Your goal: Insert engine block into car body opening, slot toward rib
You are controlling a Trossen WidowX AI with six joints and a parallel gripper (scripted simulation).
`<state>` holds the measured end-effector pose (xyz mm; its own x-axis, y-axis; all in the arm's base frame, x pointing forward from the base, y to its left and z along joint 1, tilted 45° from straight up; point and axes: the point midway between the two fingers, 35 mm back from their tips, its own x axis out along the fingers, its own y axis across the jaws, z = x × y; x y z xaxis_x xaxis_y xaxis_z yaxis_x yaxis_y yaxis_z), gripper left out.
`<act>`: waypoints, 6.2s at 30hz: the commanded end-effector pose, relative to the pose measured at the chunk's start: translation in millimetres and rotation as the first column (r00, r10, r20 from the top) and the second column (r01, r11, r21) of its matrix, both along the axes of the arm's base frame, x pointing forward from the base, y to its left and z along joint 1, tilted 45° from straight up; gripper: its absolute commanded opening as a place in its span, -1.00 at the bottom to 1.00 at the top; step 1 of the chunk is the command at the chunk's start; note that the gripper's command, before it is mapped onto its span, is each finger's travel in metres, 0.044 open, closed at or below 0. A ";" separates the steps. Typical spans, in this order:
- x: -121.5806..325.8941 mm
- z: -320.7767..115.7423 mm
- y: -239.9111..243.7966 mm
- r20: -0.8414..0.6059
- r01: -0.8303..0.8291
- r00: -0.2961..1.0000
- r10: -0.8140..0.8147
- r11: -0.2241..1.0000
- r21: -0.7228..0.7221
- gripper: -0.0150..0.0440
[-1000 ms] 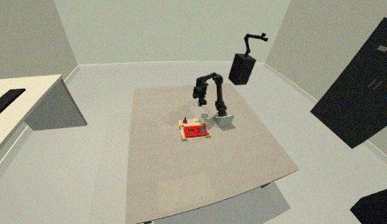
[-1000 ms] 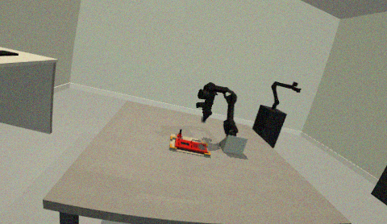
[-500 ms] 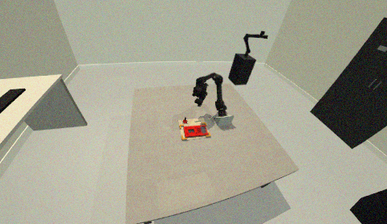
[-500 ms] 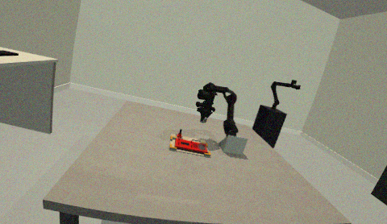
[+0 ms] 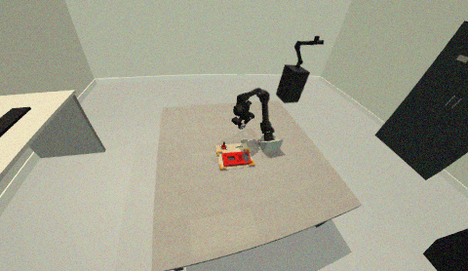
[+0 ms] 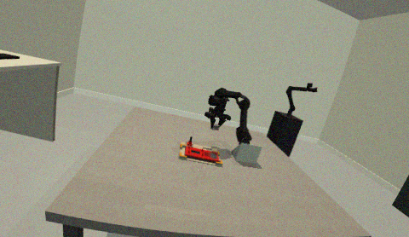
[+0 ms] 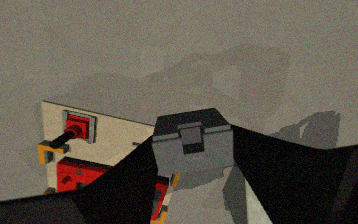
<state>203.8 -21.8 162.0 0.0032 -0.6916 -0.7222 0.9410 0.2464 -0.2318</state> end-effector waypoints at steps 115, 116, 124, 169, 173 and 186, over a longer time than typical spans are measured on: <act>2.2 -89.6 -86.9 0.586 0.600 0.543 -0.601 0.766 0.230 0.49; 2.2 -89.6 -86.9 0.586 0.600 0.543 -0.601 0.766 0.230 0.58; 2.2 -89.6 -86.9 0.586 0.600 0.543 -0.601 0.766 0.230 1.00; 4.3 -51.2 -50.8 0.584 0.615 0.539 -0.607 0.757 0.220 1.00; 4.4 -52.9 -52.4 0.584 0.615 0.539 -0.607 0.757 0.220 1.00; 4.9 -68.0 -67.0 0.584 0.615 0.539 -0.607 0.757 0.221 1.00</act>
<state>209.2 -84.0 97.8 -0.0060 -0.6962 -0.7179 0.7893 -0.4441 0.4241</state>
